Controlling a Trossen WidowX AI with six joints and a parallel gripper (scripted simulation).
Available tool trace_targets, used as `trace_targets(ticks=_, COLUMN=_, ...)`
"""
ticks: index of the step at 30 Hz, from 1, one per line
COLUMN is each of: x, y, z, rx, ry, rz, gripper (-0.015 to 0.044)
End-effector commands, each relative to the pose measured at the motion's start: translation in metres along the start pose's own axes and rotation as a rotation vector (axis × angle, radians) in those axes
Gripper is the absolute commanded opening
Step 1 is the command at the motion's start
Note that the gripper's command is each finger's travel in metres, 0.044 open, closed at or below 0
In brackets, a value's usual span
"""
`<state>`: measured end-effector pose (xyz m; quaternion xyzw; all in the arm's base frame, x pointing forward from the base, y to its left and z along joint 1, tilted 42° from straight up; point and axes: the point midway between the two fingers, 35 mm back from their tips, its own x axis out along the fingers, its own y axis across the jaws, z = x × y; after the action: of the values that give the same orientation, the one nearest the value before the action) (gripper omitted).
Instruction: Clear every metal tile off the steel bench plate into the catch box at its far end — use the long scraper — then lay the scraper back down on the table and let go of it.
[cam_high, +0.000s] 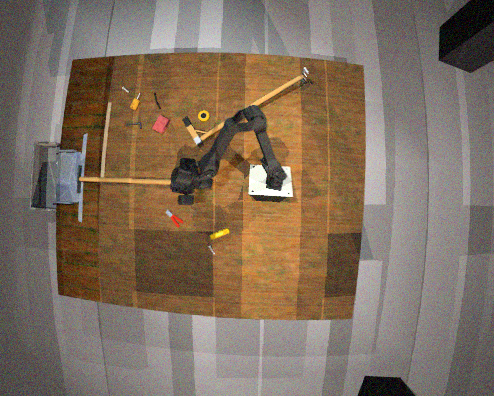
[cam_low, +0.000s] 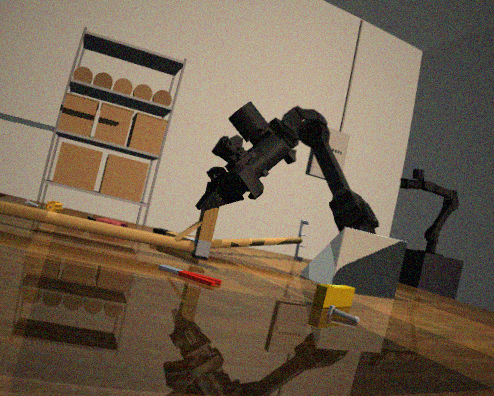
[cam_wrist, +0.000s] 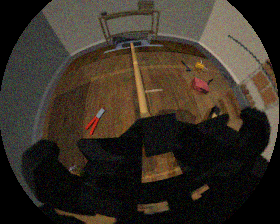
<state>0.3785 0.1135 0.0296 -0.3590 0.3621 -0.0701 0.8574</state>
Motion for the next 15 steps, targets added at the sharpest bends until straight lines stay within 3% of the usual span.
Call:
trace_targets(ticks=1, x=-0.006, y=-0.003, z=-0.001, rx=0.015, ry=-0.013, rz=-0.005, gripper=0.0000)
trace_targets(ticks=15, x=-0.017, y=-0.005, z=-0.021, rx=0.013, ry=-0.014, rz=-0.005, gripper=0.0000)
